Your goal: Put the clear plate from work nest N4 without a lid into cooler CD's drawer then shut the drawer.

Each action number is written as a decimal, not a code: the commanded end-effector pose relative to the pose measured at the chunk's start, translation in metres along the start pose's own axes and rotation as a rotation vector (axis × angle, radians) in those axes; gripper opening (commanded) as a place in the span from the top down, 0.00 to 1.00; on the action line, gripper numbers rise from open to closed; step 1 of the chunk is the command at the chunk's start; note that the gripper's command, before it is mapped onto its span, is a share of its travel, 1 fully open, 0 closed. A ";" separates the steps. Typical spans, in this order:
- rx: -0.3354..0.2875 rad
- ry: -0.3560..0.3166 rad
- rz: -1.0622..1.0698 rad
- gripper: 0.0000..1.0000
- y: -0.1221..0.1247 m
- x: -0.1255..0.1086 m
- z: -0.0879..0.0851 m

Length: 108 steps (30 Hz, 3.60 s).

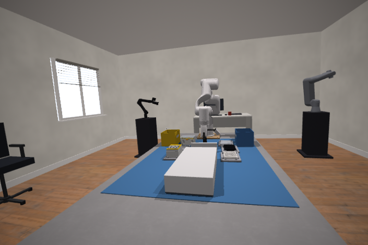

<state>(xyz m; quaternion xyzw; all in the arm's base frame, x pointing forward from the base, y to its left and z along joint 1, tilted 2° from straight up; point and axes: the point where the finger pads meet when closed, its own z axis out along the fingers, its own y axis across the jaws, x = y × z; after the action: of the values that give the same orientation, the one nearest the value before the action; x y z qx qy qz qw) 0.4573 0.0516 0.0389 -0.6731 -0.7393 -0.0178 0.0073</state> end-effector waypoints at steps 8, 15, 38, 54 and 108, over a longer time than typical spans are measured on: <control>-0.004 0.000 0.000 1.00 0.002 0.000 -0.002; -0.004 0.000 0.000 1.00 0.007 0.000 -0.001; -0.004 0.000 0.000 1.00 0.038 0.000 -0.002; -0.005 0.000 0.000 1.00 0.057 0.000 -0.002; -0.005 0.000 0.000 1.00 0.130 0.000 -0.002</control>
<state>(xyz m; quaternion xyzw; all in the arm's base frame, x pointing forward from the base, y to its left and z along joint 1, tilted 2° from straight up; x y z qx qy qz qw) 0.5832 0.0635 0.0407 -0.6731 -0.7393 -0.0177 0.0074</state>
